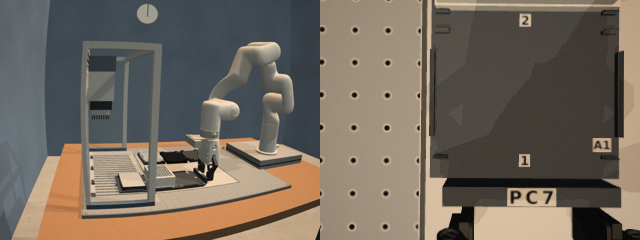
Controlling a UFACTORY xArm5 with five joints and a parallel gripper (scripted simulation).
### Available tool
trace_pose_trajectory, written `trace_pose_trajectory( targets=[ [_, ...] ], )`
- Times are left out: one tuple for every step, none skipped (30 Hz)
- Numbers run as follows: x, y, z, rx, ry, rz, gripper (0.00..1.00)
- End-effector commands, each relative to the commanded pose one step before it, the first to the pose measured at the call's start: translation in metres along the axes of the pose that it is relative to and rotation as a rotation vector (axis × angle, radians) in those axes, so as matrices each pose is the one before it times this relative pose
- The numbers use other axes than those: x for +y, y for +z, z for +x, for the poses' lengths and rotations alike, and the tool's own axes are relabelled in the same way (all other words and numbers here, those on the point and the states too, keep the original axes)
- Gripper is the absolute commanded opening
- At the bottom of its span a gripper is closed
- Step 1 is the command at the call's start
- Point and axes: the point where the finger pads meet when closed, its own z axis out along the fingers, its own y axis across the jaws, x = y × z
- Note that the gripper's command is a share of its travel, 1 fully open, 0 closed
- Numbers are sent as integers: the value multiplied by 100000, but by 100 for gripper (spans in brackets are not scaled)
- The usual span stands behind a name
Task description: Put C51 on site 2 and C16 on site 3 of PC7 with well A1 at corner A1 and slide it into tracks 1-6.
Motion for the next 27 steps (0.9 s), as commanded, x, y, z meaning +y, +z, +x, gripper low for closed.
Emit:
trace_pose_trajectory(
  targets=[
    [-48,-143,609,433,9,130,81],
    [0,0,100,0,0,0,81],
    [0,0,100,0,0,0,81],
    [0,0,100,0,0,0,81],
    [0,0,100,0,0,0,81],
    [0,0,100,0,0,0,81],
    [0,0,100,0,0,0,81],
    [0,0,100,0,0,0,81],
    [0,0,100,0,0,0,81],
    [0,0,100,0,0,0,81],
    [0,0,100,0,0,0,81],
    [0,0,0,0,0,0,81],
    [0,0,0,0,0,0,81],
    [0,0,100,0,0,0,81],
    [0,0,100,0,0,0,81],
    [0,0,100,0,0,0,81],
    [0,0,100,0,0,0,81],
    [0,0,100,0,0,0,81],
    [0,0,100,0,0,0,81],
    [0,0,100,0,0,0,81],
    [0,0,100,0,0,0,81],
    [0,0,100,0,0,0,81],
    [0,0,100,0,0,0,81],
    [0,0,100,0,0,0,81],
    [0,0,100,0,0,0,81],
    [0,0,100,0,0,0,81],
    [0,0,100,0,0,0,81]
  ],
)
